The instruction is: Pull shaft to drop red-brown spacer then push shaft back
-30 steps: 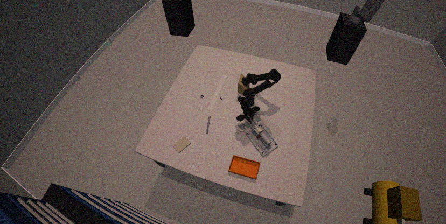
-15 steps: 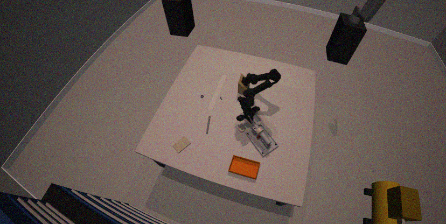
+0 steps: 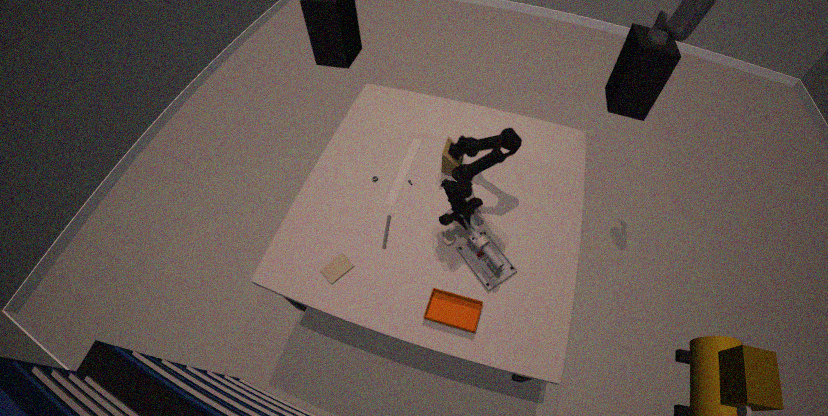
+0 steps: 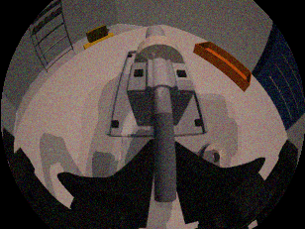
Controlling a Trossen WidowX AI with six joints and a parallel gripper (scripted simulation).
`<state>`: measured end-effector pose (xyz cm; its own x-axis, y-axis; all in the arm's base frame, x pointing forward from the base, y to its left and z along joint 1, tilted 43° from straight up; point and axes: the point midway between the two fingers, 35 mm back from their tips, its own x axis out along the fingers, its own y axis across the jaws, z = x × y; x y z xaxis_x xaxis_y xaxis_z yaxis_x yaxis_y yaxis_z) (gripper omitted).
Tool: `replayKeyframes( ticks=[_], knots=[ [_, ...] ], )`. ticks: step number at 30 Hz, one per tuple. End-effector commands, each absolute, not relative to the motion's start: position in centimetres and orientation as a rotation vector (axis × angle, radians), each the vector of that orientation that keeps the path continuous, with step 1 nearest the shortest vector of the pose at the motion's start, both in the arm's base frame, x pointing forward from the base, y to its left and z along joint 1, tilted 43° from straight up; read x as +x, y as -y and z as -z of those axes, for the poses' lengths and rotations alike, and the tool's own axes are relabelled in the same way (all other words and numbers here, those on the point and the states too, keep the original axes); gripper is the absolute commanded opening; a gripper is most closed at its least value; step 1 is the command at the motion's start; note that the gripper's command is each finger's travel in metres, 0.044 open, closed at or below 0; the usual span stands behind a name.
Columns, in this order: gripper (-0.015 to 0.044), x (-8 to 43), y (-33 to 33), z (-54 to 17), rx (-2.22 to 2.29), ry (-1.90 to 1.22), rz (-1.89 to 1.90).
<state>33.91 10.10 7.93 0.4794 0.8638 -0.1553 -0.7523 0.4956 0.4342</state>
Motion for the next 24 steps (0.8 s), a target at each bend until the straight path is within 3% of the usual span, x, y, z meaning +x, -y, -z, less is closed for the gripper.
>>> replayKeyframes(
  ticks=[1, 24],
  knots=[
    [0.0, 34.08, -10.26, -8.13, 0.327, -0.377, -1.009],
    [0.0, 34.49, -10.57, -8.49, 0.327, -0.377, -1.009]
  ],
)
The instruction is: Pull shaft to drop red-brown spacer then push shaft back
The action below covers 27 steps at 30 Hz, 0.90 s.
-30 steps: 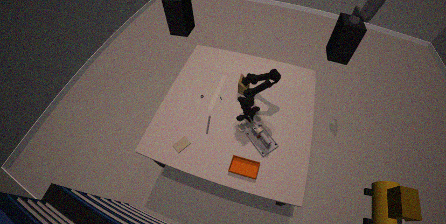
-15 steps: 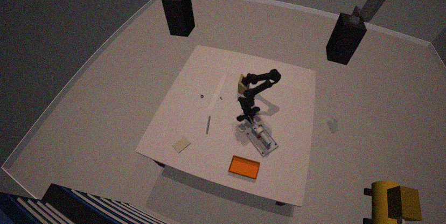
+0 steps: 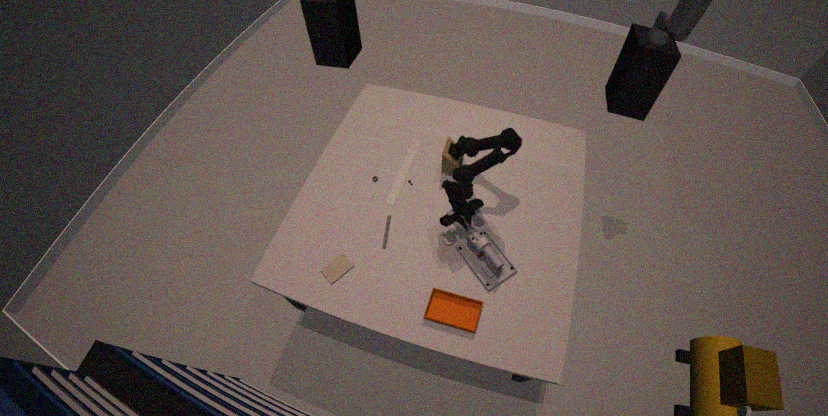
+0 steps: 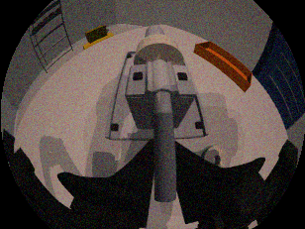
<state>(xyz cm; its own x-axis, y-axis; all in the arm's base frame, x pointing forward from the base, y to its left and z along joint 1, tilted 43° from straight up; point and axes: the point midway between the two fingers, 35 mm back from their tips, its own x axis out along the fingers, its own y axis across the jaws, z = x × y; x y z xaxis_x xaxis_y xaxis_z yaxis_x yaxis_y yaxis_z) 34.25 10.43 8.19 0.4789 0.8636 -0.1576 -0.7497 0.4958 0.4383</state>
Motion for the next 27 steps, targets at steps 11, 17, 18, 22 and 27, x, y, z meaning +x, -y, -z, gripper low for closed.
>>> replayKeyframes(
  ticks=[11, 17, 18, 22, 27],
  knots=[
    [0.0, 34.69, -10.73, -8.65, 0.327, -0.376, -1.009],
    [0.0, 34.79, -10.82, -8.73, 0.327, -0.376, -1.009],
    [0.0, 34.81, -10.84, -8.75, 0.327, -0.376, -1.009],
    [0.0, 34.88, -10.9, -8.81, 0.327, -0.376, -1.009],
    [0.0, 34.97, -10.98, -8.87, 0.327, -0.376, -1.009]
  ],
)
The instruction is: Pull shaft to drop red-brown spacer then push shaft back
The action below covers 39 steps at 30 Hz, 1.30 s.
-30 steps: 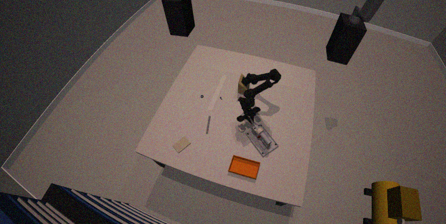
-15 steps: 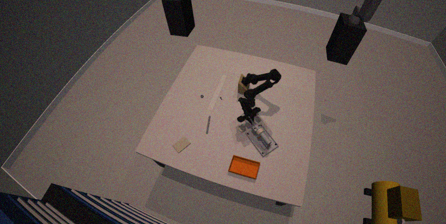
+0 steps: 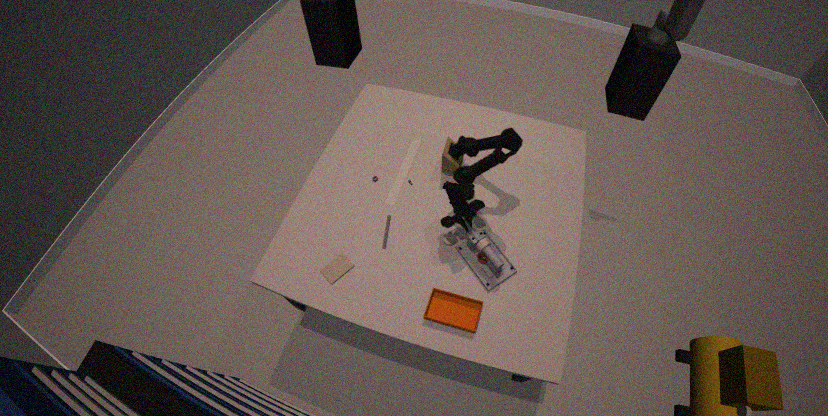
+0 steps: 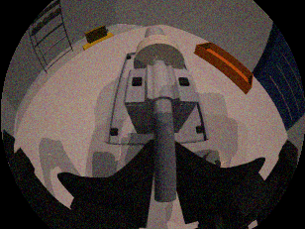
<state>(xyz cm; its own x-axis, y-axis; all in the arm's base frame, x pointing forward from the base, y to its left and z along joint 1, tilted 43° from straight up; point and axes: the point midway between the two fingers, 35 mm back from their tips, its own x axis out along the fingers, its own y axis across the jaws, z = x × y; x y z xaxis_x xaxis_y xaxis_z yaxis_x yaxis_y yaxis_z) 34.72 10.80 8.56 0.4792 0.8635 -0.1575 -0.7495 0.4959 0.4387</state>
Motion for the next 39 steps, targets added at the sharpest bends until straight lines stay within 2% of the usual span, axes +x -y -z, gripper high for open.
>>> replayKeyframes(
  ticks=[1, 39],
  knots=[
    [0.0, 34.99, -10.99, -8.89, 0.327, -0.376, -1.009],
    [0.0, 35.11, -11.12, -8.98, 0.327, -0.376, -1.009]
  ],
)
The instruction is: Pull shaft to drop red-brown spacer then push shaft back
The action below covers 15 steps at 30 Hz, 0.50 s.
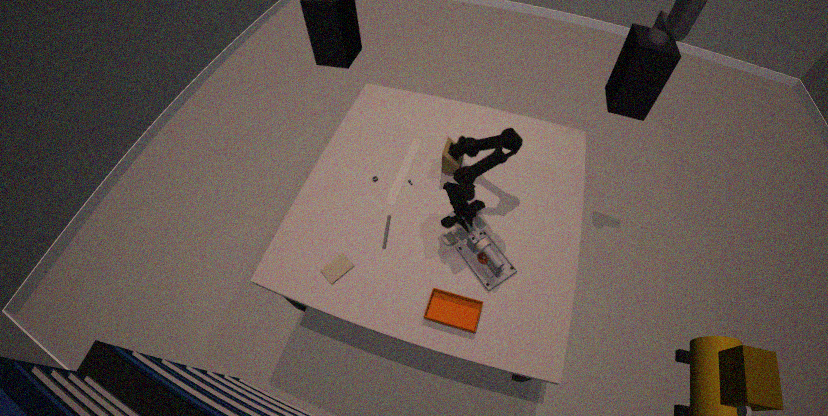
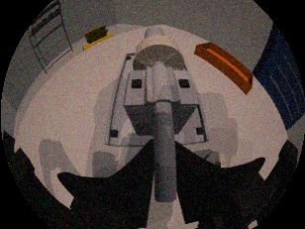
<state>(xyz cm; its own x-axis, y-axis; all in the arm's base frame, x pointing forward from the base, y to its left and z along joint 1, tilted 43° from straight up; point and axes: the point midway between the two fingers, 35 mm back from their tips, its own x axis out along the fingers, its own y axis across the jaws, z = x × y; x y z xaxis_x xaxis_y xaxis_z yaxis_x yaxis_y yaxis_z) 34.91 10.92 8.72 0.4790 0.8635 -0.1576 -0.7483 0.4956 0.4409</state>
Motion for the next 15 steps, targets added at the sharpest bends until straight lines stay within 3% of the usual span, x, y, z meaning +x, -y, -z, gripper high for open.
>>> replayKeyframes(
  ticks=[1, 15],
  knots=[
    [0.0, 35.1, -11.11, -8.98, 0.327, -0.376, -1.009],
    [0.0, 35.0, -11.02, -8.88, 0.327, -0.376, -1.009]
  ],
)
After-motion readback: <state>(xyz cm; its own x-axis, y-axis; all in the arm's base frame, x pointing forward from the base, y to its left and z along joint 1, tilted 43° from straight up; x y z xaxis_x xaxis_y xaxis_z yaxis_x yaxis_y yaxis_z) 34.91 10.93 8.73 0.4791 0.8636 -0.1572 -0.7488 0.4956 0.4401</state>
